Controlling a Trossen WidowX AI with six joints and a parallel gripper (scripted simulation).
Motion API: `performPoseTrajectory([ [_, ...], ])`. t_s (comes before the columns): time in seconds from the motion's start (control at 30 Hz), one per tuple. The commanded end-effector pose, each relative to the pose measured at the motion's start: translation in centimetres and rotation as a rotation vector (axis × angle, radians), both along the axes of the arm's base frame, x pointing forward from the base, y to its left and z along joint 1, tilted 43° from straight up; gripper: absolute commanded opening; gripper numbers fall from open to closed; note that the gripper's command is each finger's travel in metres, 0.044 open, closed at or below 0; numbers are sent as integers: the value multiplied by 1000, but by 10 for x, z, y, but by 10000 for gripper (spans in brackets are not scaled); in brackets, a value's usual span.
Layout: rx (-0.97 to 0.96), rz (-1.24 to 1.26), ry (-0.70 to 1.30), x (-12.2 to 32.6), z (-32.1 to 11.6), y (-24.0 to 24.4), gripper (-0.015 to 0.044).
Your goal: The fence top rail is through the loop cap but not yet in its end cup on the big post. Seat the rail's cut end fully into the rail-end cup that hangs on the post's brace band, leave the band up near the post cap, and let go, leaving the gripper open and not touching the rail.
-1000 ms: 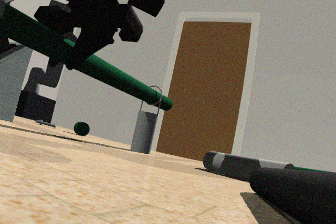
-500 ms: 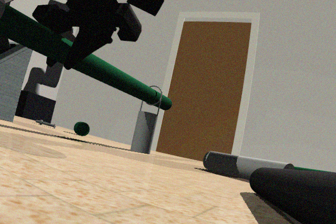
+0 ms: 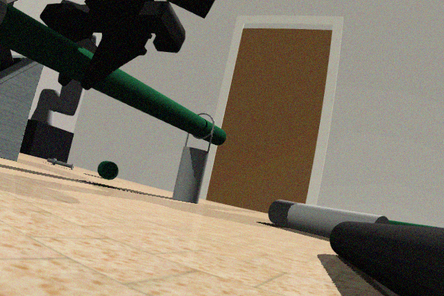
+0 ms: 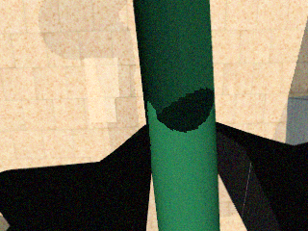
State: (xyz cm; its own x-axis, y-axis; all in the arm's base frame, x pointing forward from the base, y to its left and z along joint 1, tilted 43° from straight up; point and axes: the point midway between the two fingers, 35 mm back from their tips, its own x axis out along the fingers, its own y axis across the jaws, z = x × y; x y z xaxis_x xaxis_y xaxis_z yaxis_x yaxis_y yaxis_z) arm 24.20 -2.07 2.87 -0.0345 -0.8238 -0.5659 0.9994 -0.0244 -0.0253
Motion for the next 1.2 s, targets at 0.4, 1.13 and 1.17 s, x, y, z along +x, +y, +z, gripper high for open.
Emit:
performPoseTrajectory([
  [0.4, -4, 9, -11, 2, 10, -5, 0],
  [1.13, -5, 9, -11, 2, 17, -11, 0],
  [1.17, -5, 9, -11, 2, 17, -11, 0],
])
